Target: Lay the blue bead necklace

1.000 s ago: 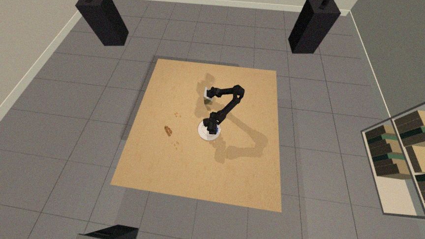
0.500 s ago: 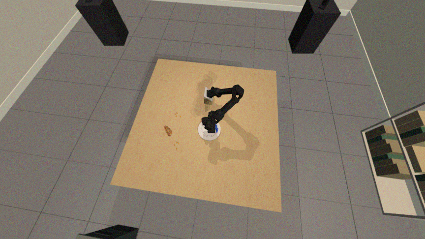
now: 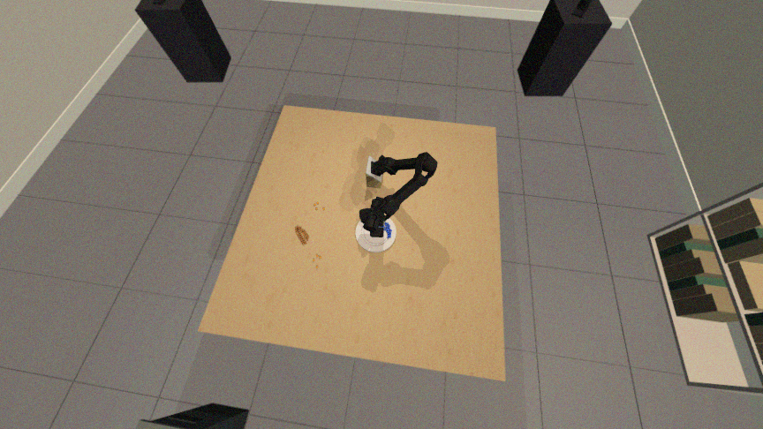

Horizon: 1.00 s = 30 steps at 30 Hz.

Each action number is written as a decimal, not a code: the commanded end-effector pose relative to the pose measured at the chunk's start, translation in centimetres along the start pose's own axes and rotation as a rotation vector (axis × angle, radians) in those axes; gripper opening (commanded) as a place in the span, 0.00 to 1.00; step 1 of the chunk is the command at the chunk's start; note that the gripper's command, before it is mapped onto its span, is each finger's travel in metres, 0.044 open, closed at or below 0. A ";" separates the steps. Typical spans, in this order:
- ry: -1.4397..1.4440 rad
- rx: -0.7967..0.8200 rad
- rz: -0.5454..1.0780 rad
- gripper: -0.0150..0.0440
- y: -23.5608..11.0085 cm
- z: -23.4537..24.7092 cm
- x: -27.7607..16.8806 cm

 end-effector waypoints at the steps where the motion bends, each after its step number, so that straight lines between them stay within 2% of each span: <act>1: 0.000 0.000 0.000 0.34 0.0 0.0 0.0; 16: 0.005 -0.002 0.001 1.00 -0.1 -0.1 0.0; 30: 0.005 -0.003 -0.001 1.00 -0.2 -0.1 0.0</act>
Point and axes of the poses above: the point midway between the two fingers, 35 mm back from their tips, its own y axis out along the fingers, its own z axis across the jaws, x = y × z, the point moved 5 cm from there along -y, back along the fingers, and after that the axes turned 2 degrees about -y, right-handed, at the moved point
